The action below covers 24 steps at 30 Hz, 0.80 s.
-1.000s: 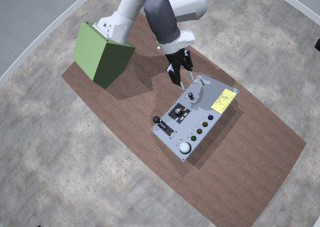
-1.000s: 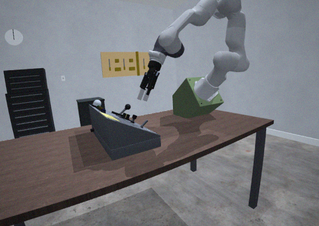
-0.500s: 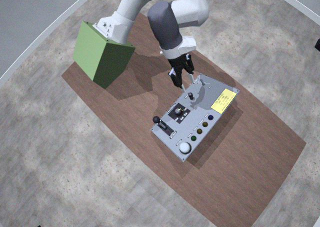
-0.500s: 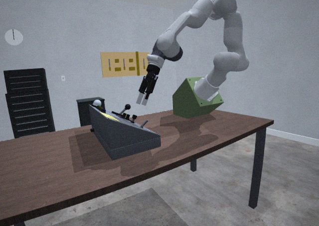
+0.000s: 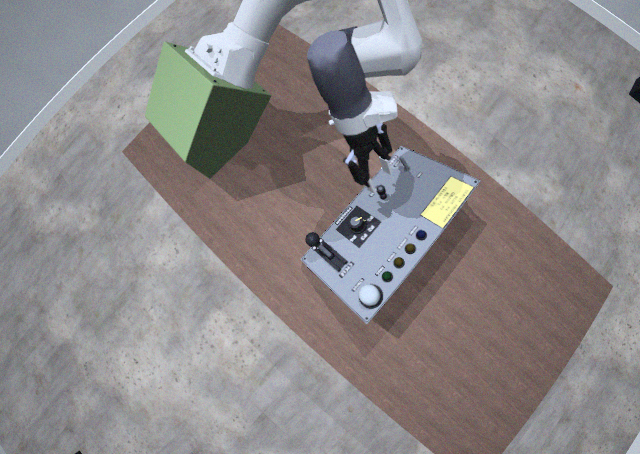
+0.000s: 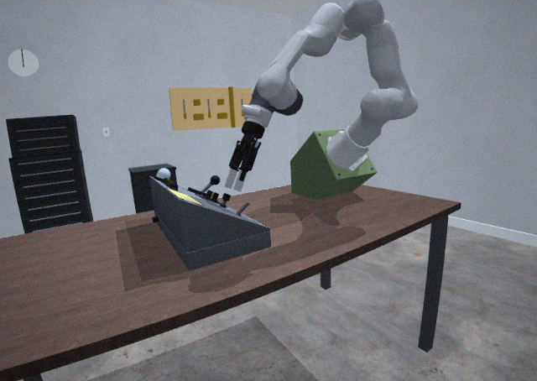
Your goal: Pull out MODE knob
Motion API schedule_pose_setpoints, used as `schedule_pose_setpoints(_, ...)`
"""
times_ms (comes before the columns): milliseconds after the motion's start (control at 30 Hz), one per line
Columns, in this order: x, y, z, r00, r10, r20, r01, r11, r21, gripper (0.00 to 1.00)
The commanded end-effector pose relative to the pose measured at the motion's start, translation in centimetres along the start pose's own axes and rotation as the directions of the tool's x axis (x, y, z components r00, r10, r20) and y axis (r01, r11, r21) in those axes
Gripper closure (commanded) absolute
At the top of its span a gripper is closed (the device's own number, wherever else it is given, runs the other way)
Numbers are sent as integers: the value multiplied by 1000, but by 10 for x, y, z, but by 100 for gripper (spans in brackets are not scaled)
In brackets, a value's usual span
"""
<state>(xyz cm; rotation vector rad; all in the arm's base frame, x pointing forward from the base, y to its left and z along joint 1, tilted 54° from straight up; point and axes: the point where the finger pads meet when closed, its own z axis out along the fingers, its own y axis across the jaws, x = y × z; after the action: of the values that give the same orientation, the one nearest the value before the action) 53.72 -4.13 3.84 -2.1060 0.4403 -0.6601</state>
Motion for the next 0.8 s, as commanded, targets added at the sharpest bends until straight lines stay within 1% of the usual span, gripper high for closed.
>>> schedule_pose_setpoints(0,3,8,10,1000,-10,-11,10,1000,-23,56)
schedule_pose_setpoints(133,3,9,24,1000,-10,-11,10,1000,-23,56)
schedule_pose_setpoints(200,3,9,24,1000,-10,-11,10,1000,-23,56)
schedule_pose_setpoints(433,4,9,41,1000,-10,-11,10,1000,-23,56)
schedule_pose_setpoints(600,4,10,47,1000,-10,-11,10,1000,-23,56)
schedule_pose_setpoints(767,4,10,48,1000,-10,-11,10,1000,-23,56)
